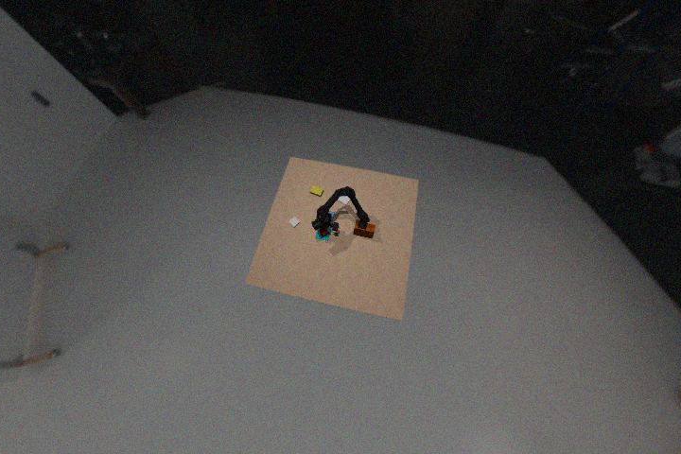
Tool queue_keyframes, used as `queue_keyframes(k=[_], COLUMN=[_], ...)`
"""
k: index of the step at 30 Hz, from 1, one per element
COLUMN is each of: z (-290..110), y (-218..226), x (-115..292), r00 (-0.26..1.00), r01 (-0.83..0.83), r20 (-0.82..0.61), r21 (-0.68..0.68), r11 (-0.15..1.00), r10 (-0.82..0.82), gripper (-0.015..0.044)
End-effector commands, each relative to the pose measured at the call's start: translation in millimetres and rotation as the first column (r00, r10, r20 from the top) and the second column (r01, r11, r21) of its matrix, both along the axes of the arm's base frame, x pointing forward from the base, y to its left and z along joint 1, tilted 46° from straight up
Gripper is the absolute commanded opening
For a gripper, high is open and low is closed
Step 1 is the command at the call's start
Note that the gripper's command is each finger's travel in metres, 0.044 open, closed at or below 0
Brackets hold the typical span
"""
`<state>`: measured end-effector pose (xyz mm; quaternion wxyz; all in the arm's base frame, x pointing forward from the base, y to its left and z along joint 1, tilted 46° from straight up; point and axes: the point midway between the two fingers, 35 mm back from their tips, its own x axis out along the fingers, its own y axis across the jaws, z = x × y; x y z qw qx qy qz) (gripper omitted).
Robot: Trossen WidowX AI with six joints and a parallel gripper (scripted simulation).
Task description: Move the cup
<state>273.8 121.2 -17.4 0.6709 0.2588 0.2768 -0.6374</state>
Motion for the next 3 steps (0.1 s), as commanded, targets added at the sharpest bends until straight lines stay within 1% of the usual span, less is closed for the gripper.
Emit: queue_keyframes(k=[1,3], z=[-0.3,-0.3], y=[-0.1,-0.1], x=[-0.1,-0.1], r00=[1.000,1.000], r01=[-0.001,-0.001], r20=[-0.001,-0.001], r21=[-0.001,-0.001], r11=[1.000,1.000], r10=[0.001,0.001], gripper=[0.0440,0.0440])
